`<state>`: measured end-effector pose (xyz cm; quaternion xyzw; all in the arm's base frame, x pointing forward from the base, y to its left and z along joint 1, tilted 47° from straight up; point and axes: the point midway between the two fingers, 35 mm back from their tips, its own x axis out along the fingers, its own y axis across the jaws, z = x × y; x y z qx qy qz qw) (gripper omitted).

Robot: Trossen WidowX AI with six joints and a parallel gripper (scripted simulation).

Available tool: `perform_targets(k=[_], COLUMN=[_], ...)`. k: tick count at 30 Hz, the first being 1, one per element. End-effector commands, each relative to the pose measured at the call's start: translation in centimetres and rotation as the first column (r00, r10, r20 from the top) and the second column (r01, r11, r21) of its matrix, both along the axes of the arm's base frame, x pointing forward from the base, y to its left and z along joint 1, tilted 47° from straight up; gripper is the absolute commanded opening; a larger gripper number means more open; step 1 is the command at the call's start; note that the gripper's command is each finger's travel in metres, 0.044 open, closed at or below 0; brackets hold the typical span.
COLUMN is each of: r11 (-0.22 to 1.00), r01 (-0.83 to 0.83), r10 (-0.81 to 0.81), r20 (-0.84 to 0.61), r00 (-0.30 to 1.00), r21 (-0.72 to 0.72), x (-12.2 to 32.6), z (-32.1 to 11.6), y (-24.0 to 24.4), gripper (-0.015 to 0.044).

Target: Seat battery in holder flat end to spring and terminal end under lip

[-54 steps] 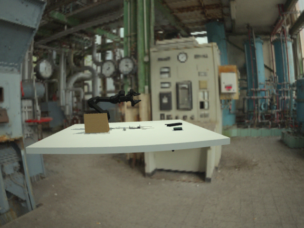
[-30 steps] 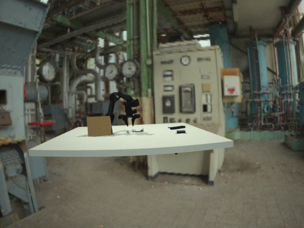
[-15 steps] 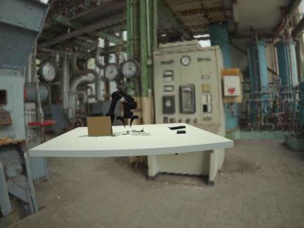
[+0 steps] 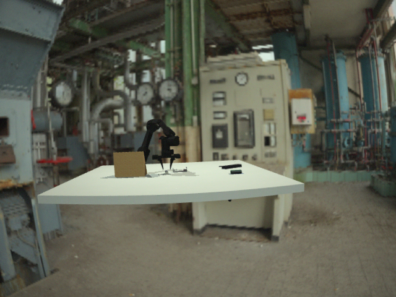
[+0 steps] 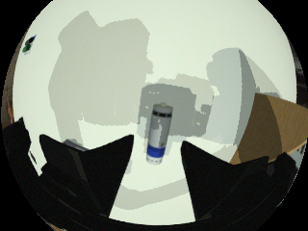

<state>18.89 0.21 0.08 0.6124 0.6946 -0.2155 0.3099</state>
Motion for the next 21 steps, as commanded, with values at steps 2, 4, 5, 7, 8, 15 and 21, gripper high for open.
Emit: perform_targets(k=[2,4,5,7,8,15,21], r11=[1.0,1.0,1.0,1.0,1.0,1.0,1.0], r01=[0.004,0.004,0.004,0.004,0.004,0.004,0.004], r10=[-0.004,-0.004,-0.004,-0.004,-0.004,-0.004,-0.004], r20=[-0.001,-0.001,-0.001,-0.001,-0.001,-0.001,-0.001], r00=[1.0,1.0,1.0,1.0,1.0,1.0,1.0], r21=[0.005,0.005,0.005,0.006,0.006,0.008,0.008], x=[-0.1,-0.1,-0.1,-0.2,-0.2,-0.3,-0.3], z=[-0.5,-0.7,-0.8,-1.0,-1.1,-1.6,-1.6], y=[0.6,0.9,1.0,1.2,1.4,1.9,1.9], gripper=[0.0223,0.0223,0.0223,0.0223,0.0223,0.0196,0.0078])
